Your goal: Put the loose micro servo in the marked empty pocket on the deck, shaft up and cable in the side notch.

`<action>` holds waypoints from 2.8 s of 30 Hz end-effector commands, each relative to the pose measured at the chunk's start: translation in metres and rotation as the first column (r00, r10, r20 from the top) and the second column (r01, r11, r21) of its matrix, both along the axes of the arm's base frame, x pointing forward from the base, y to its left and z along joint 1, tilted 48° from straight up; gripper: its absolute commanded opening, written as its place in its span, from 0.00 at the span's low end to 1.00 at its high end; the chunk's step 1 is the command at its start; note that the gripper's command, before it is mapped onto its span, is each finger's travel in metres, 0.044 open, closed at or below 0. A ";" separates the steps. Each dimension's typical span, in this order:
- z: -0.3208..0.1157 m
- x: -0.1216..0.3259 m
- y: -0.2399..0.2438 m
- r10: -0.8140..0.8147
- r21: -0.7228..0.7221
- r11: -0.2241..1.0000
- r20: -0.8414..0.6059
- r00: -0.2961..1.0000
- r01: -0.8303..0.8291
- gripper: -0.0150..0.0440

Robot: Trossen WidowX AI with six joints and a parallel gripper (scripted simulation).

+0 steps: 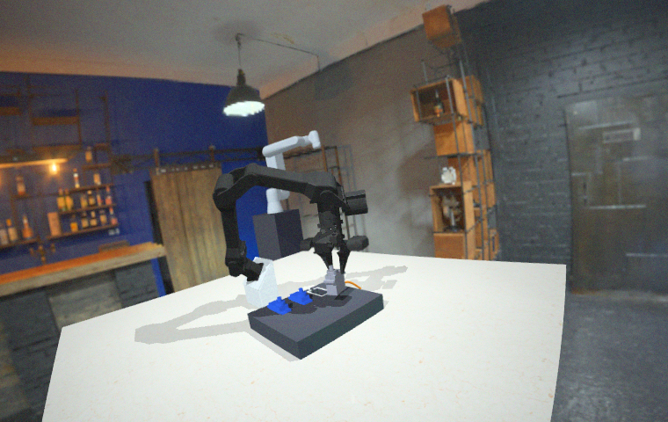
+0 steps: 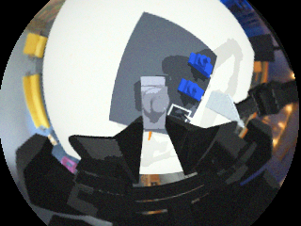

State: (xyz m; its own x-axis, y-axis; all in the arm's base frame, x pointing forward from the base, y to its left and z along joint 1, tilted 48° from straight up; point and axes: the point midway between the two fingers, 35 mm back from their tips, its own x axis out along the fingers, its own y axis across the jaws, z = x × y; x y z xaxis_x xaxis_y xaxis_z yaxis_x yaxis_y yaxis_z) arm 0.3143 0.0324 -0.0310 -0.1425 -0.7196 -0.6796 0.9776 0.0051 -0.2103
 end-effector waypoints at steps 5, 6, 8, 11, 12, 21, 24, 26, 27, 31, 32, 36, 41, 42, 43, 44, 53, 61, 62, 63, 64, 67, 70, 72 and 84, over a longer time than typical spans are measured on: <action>0.000 0.000 0.003 0.187 0.059 0.982 -0.184 0.965 -0.179 0.25; 0.000 0.000 0.003 0.210 0.068 0.977 -0.206 0.956 -0.200 0.25; 0.000 0.000 0.003 0.257 0.088 0.966 -0.251 0.933 -0.242 0.25; 0.000 0.000 0.003 0.325 0.122 0.946 -0.314 0.892 -0.302 0.25; 0.000 0.000 0.003 0.347 0.134 0.938 -0.334 0.876 -0.321 0.25; 0.000 0.000 0.003 0.532 0.261 0.845 -0.491 0.690 -0.466 0.25; 0.000 0.000 0.003 0.585 0.309 0.807 -0.531 0.613 -0.504 0.25; 0.000 0.000 0.003 0.618 0.342 0.780 -0.554 0.558 -0.525 0.25; 0.000 0.000 0.003 0.634 0.358 0.765 -0.564 0.529 -0.534 0.25; 0.000 0.000 0.003 0.689 0.427 0.706 -0.598 0.409 -0.565 0.25; 0.000 0.000 0.003 0.699 0.441 0.694 -0.603 0.384 -0.570 0.25; 0.000 0.000 0.003 0.707 0.452 0.683 -0.607 0.363 -0.573 0.25; 0.000 -0.004 0.004 0.707 0.453 0.683 -0.607 0.363 -0.573 0.25; 0.000 -0.006 0.004 0.707 0.453 0.683 -0.607 0.363 -0.573 0.25; -0.001 -0.009 0.005 0.707 0.453 0.683 -0.607 0.363 -0.573 0.25; -0.001 -0.013 0.006 0.707 0.453 0.683 -0.607 0.363 -0.573 0.25; -0.003 -0.053 0.016 0.708 0.455 0.682 -0.607 0.361 -0.572 0.25; -0.006 -0.090 0.025 0.708 0.457 0.682 -0.607 0.360 -0.571 0.25; -0.006 -0.095 0.027 0.709 0.457 0.682 -0.607 0.360 -0.571 0.25; -0.006 -0.100 0.028 0.709 0.458 0.682 -0.607 0.360 -0.571 0.25; -0.006 -0.103 0.029 0.709 0.458 0.682 -0.607 0.360 -0.571 0.25; -0.007 -0.107 0.029 0.708 0.458 0.682 -0.607 0.360 -0.570 0.25; -0.008 -0.107 0.028 0.708 0.458 0.682 -0.607 0.360 -0.570 0.25; -0.010 -0.107 0.026 0.708 0.458 0.682 -0.607 0.360 -0.571 0.25; -0.020 -0.109 0.015 0.708 0.457 0.682 -0.608 0.360 -0.571 0.25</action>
State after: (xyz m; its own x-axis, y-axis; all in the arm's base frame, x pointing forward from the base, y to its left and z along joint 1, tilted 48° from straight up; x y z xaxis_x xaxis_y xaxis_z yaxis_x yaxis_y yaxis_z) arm 0.2051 0.0486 -0.0501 -0.1487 -0.7139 -0.6843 0.1974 0.6567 -0.7279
